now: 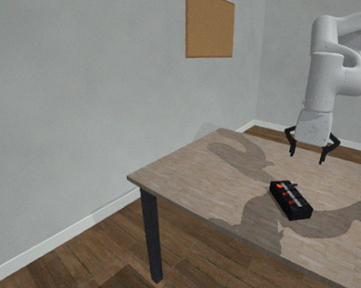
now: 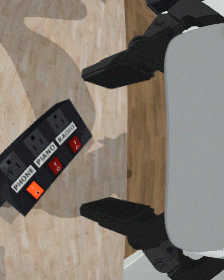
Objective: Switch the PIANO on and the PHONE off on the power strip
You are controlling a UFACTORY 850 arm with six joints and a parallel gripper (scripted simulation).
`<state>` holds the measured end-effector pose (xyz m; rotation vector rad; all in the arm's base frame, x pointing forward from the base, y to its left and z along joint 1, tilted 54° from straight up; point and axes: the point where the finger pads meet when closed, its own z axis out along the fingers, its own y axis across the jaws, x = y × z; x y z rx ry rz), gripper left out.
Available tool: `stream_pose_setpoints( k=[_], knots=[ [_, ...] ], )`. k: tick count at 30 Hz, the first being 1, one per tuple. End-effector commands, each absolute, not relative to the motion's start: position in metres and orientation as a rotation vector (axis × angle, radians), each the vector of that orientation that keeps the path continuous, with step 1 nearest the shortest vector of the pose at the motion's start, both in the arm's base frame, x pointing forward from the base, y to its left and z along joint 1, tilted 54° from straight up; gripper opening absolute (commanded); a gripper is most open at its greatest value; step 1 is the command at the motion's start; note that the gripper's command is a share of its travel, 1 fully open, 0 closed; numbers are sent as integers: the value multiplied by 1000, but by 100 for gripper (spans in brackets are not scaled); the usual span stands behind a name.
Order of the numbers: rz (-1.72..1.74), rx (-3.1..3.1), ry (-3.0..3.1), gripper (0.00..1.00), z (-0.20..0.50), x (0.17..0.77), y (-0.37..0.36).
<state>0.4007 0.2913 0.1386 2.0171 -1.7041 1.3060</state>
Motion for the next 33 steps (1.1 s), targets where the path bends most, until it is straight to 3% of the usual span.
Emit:
stream_pose_setpoints(
  k=[1,11,19,24,25,33],
  knots=[
    [1306,2019,-1706,100,139,401,292],
    [1274,2076,-1583,100,136,413,292],
    [1099,2264,-993,100,119,479,283],
    [1025,2298,-788,100,115,491,281],
    [1025,2298,-788,0,115,491,281],
    [1025,2298,-788,0,115,491,281]
  ],
)
